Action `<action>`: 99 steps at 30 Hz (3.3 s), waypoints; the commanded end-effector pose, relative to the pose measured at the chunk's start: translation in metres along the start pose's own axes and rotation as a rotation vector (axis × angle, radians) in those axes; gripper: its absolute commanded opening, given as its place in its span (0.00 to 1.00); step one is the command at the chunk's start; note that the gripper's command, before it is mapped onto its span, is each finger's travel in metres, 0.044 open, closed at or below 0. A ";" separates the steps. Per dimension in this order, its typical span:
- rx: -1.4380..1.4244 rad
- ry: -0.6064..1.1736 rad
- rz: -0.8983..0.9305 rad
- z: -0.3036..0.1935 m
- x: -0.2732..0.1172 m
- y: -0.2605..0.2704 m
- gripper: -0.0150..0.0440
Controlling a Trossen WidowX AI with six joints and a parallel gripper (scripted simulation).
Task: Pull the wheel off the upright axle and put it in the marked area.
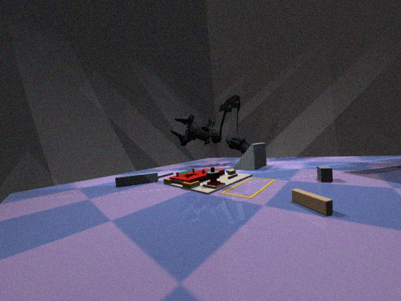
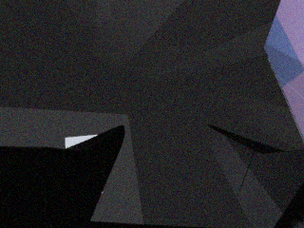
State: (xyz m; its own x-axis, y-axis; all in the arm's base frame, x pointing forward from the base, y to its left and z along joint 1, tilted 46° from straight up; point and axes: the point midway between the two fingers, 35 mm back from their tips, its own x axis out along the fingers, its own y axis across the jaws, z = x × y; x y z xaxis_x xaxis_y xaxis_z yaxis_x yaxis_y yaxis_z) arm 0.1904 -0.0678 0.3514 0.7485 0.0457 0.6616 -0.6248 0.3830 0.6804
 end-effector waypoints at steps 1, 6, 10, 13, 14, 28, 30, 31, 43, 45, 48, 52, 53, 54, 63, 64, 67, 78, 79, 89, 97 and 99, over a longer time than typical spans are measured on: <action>0.006 -0.002 -0.006 0.001 0.002 -0.002 0.89; 0.141 -0.032 -0.187 0.007 0.041 -0.052 0.76; 0.212 -0.025 -0.398 -0.007 0.068 -0.108 0.76; 0.222 0.003 -0.583 -0.028 0.080 -0.152 0.76; 0.219 0.020 -0.647 -0.037 0.082 -0.166 0.76; -0.086 0.470 -1.355 -0.181 0.040 -0.277 0.76; -0.173 0.573 -1.438 -0.202 0.026 -0.283 0.76; -0.220 0.628 -1.477 -0.212 0.019 -0.285 0.76; -1.052 1.446 -1.694 -0.296 -0.070 -0.263 0.76; -1.230 1.593 -1.669 -0.304 -0.079 -0.254 0.76; -1.482 1.785 -1.601 -0.315 -0.088 -0.239 0.76; -1.519 1.811 -1.589 -0.317 -0.089 -0.237 0.76; -1.519 1.811 -1.589 -0.317 -0.089 -0.237 0.76; -1.519 1.811 -1.589 -0.317 -0.089 -0.237 0.76; -1.518 1.811 -1.589 -0.321 -0.087 -0.240 0.76; -1.518 1.811 -1.589 -0.322 -0.087 -0.240 0.76; -1.518 1.811 -1.588 -0.321 -0.088 -0.243 0.76; -1.522 1.808 -1.589 -0.292 -0.116 -0.300 0.76; -1.522 1.808 -1.590 -0.291 -0.116 -0.301 0.76; -1.508 1.812 -1.608 -0.290 -0.116 -0.299 0.57; -1.508 1.812 -1.608 -0.290 -0.115 -0.298 0.38; -1.508 1.812 -1.608 -0.291 -0.115 -0.298 0.29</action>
State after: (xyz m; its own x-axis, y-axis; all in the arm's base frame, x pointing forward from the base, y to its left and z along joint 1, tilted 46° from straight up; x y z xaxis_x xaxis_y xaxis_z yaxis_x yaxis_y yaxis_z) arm 0.3551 0.0801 -0.0198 0.1132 -0.7041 -0.7010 -0.0795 0.6969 -0.7128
